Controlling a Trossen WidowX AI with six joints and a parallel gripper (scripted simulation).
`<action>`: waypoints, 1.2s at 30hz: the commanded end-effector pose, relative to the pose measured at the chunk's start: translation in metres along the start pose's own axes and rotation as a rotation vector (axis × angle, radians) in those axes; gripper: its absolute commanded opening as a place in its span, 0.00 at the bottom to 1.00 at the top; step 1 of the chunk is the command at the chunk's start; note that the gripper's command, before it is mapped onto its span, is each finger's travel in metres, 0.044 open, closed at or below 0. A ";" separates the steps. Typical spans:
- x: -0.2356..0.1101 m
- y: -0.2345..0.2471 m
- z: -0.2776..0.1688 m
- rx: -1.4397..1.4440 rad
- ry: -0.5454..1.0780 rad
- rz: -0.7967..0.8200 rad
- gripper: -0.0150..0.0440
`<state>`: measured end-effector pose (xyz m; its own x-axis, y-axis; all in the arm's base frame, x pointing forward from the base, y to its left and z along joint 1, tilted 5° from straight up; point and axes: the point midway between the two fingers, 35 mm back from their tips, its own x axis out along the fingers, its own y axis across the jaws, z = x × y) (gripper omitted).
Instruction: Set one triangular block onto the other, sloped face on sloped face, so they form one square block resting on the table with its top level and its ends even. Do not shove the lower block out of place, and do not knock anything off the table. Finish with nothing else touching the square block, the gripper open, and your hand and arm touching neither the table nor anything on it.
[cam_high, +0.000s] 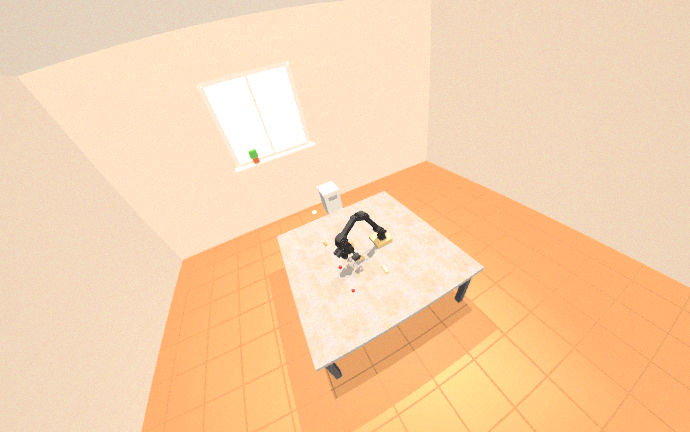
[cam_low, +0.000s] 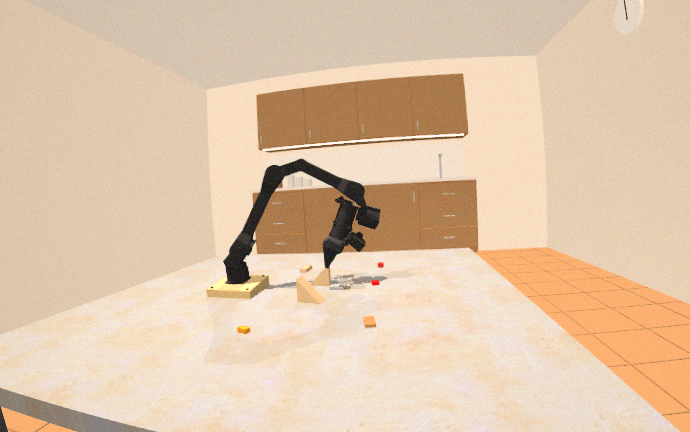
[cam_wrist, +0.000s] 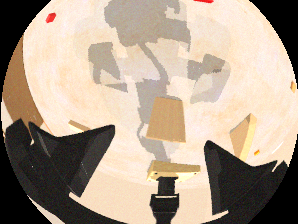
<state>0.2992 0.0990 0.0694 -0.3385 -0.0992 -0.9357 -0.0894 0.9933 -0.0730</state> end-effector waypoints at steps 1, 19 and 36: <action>0.010 -0.001 0.001 -0.005 0.011 -0.006 1.00; 0.040 -0.003 0.002 -0.007 0.031 -0.009 1.00; 0.060 -0.004 0.001 -0.009 0.044 -0.011 0.87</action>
<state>0.2813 0.0904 0.0164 -0.3747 -0.1080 -0.9208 -0.0950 0.9924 -0.0777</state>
